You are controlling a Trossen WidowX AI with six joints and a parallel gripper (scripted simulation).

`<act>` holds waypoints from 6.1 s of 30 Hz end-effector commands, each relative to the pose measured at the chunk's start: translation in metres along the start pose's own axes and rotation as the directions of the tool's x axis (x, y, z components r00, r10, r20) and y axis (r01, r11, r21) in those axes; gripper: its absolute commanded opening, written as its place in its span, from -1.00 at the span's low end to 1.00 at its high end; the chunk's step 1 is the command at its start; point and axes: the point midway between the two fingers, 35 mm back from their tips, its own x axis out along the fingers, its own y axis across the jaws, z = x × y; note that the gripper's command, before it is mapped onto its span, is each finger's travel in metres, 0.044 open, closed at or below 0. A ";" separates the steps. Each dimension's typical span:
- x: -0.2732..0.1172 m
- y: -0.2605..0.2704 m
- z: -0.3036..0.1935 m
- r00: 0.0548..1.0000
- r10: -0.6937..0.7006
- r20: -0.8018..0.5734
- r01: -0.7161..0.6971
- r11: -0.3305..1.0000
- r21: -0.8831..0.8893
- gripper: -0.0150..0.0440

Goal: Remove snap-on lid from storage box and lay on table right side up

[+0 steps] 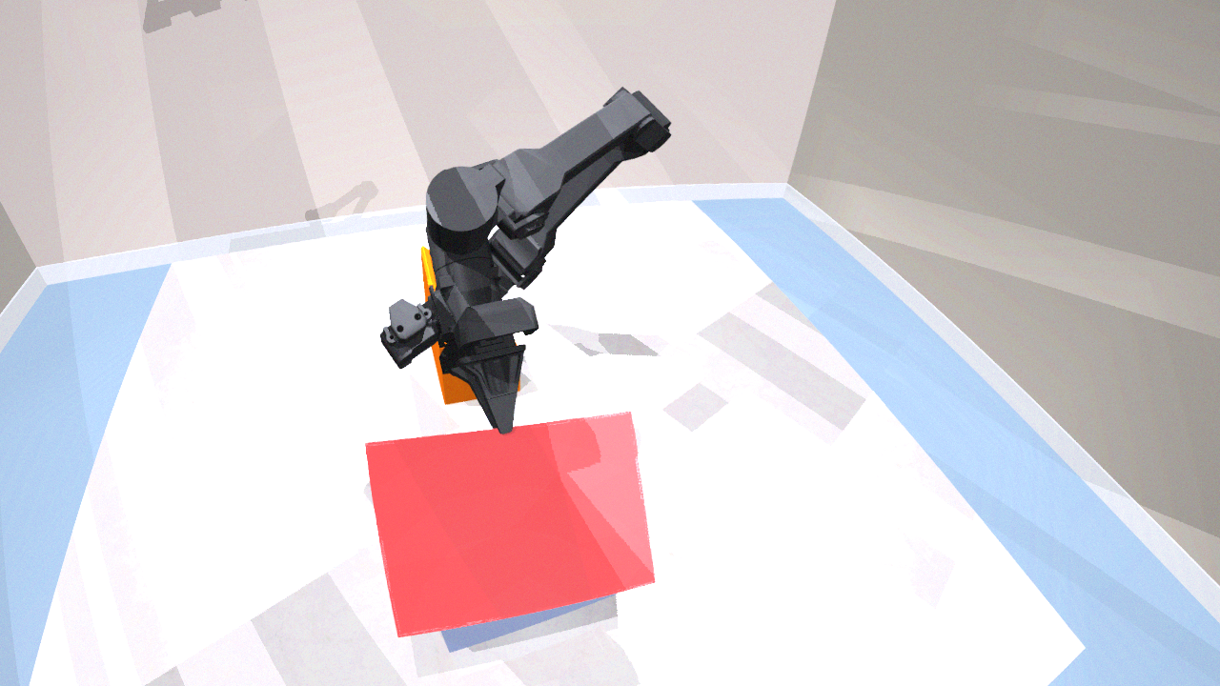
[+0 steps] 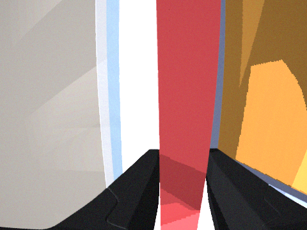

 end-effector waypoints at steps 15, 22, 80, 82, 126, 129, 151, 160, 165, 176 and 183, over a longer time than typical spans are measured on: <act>-0.002 -0.003 -0.035 1.000 0.002 -0.002 -0.002 1.000 0.002 -0.49; -0.003 -0.004 -0.049 1.000 0.002 -0.003 -0.002 1.000 0.003 -0.49; -0.012 -0.011 -0.164 1.000 0.000 -0.005 0.000 1.000 0.009 -0.49; -0.012 -0.011 -0.168 1.000 0.000 -0.005 0.000 1.000 0.009 -0.49; -0.019 -0.016 -0.256 1.000 0.001 -0.008 -0.001 1.000 0.011 -0.49; -0.020 -0.016 -0.262 1.000 0.001 -0.008 -0.001 1.000 0.011 -0.49; -0.024 -0.018 -0.307 1.000 0.002 -0.010 -0.002 1.000 0.012 -0.49; -0.026 -0.019 -0.325 1.000 0.003 -0.011 -0.003 1.000 0.013 -0.49; -0.027 -0.019 -0.335 1.000 0.003 -0.012 -0.003 1.000 0.013 -0.49; -0.029 -0.020 -0.357 1.000 0.004 -0.013 -0.004 1.000 0.014 -0.49; -0.029 -0.022 -0.360 1.000 0.005 -0.013 -0.004 1.000 0.014 -0.49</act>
